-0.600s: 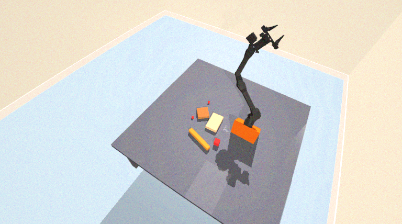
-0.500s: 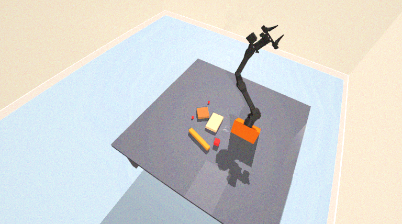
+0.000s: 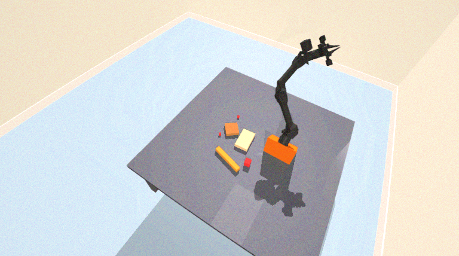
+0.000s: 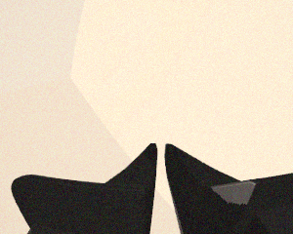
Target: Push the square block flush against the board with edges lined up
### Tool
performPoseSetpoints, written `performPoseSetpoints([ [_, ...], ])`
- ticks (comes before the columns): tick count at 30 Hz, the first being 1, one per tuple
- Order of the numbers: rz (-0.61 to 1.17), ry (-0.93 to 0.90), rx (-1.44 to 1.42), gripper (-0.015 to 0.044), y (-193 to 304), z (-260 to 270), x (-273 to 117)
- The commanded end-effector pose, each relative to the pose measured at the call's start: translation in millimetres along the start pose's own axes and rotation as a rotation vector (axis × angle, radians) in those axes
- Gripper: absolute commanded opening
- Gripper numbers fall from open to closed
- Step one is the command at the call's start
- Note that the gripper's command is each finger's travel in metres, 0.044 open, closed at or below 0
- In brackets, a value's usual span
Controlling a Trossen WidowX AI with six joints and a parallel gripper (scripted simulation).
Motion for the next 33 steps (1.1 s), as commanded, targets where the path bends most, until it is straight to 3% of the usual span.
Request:
performPoseSetpoints([
  [1, 0.102, 0.087, 0.033, 0.0000, 24.5, -29.7, 25.8],
  [19, 0.518, 0.272, 0.040, 0.0000, 133.9, -100.3, 57.3],
  [33, 0.941, 0.398, 0.077, 0.0000, 258.1, -131.9, 9.4],
])
Point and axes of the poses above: the point midway between the two fingers, 35 mm back from their tips, its own x axis out along the fingers, its own z axis across the jaws, y = z × x, the point moved 6 cm from there along -x, back along the fingers, and after that the axes turned 12 degrees about -x, right-handed, at the moved point
